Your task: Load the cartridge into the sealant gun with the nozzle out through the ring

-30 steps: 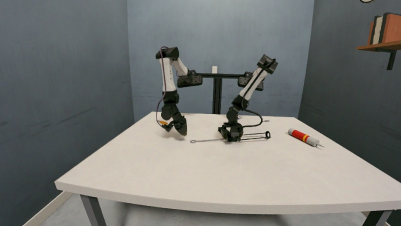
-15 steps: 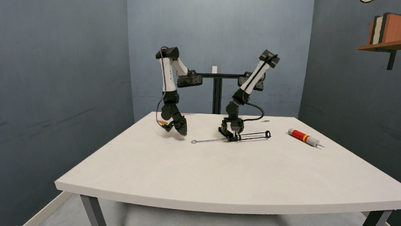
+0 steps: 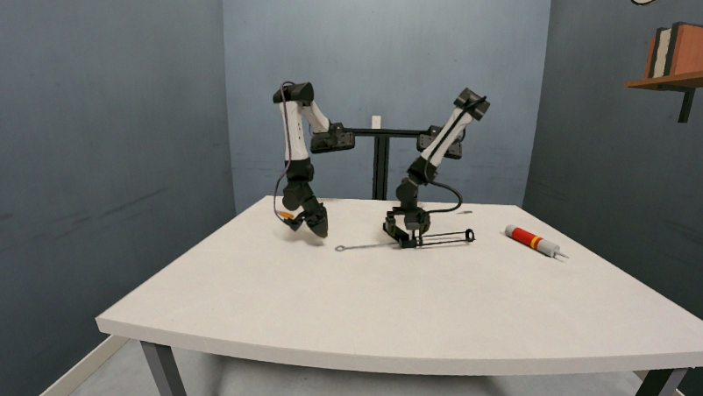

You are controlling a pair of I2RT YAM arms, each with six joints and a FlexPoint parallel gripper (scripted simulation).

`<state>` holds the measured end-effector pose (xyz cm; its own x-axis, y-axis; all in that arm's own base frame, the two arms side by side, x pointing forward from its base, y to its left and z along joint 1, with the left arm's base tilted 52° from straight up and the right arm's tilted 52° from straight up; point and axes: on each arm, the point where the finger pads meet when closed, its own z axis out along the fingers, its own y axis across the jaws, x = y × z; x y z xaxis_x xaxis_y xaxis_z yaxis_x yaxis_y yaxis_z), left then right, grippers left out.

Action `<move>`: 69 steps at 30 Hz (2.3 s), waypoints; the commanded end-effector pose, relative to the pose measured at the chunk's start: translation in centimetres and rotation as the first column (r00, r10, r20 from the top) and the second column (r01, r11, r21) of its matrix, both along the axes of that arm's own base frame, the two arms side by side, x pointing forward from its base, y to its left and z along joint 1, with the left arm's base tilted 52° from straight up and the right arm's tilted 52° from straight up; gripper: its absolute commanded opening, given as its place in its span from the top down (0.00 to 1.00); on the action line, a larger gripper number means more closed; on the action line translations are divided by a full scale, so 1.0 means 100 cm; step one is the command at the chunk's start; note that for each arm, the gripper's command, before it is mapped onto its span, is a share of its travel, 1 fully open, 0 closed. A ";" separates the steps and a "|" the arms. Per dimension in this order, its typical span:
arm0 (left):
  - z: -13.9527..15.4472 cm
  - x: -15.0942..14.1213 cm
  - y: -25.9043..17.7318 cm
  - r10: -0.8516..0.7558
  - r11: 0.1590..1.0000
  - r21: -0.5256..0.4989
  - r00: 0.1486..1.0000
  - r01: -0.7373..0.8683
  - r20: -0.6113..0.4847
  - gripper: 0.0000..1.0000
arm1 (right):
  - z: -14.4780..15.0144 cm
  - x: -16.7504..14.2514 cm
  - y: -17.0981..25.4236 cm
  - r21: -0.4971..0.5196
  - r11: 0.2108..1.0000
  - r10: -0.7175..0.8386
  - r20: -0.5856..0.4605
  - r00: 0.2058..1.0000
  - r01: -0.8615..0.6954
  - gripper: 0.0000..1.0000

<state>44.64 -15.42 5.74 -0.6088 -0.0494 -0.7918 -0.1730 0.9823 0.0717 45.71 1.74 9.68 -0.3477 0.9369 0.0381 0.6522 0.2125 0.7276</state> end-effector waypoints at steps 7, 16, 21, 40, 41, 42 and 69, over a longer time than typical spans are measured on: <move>0.004 0.000 -0.005 -0.008 1.000 -0.007 1.000 0.008 0.010 0.01 | 0.007 0.000 -0.001 0.006 1.000 0.000 0.014 1.000 0.000 0.48; 0.012 -0.001 0.027 0.028 0.994 -0.104 0.999 -0.025 0.031 0.01 | 0.007 0.000 -0.001 0.006 1.000 0.000 0.014 1.000 0.000 0.48; 0.004 -0.006 0.007 -0.004 0.997 -0.079 1.000 0.005 0.007 0.01 | 0.007 0.000 -0.001 0.006 1.000 0.000 0.014 1.000 0.000 0.48; -0.011 0.012 0.026 0.018 0.998 -0.060 1.000 -0.018 0.002 0.01 | 0.007 0.000 -0.001 0.006 1.000 0.000 0.014 1.000 0.000 0.48; -0.010 0.012 0.021 0.006 0.998 -0.063 1.000 -0.006 0.007 0.01 | 0.007 0.000 -0.001 0.006 1.000 0.000 0.014 1.000 0.000 0.48; -0.010 0.017 0.025 0.015 0.998 -0.064 1.000 -0.015 0.011 0.01 | 0.007 0.000 -0.001 0.006 1.000 0.000 0.014 1.000 0.000 0.48; -0.018 0.021 0.021 0.003 0.998 -0.062 1.000 -0.003 0.003 0.31 | 0.007 0.000 -0.001 0.006 1.000 0.000 0.014 1.000 0.000 0.48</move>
<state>46.53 -12.80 3.75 -0.6093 -0.0997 -0.7866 -0.1896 0.9816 0.0224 45.71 1.74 9.68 -0.3477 0.9368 0.0381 0.6522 0.2125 0.7276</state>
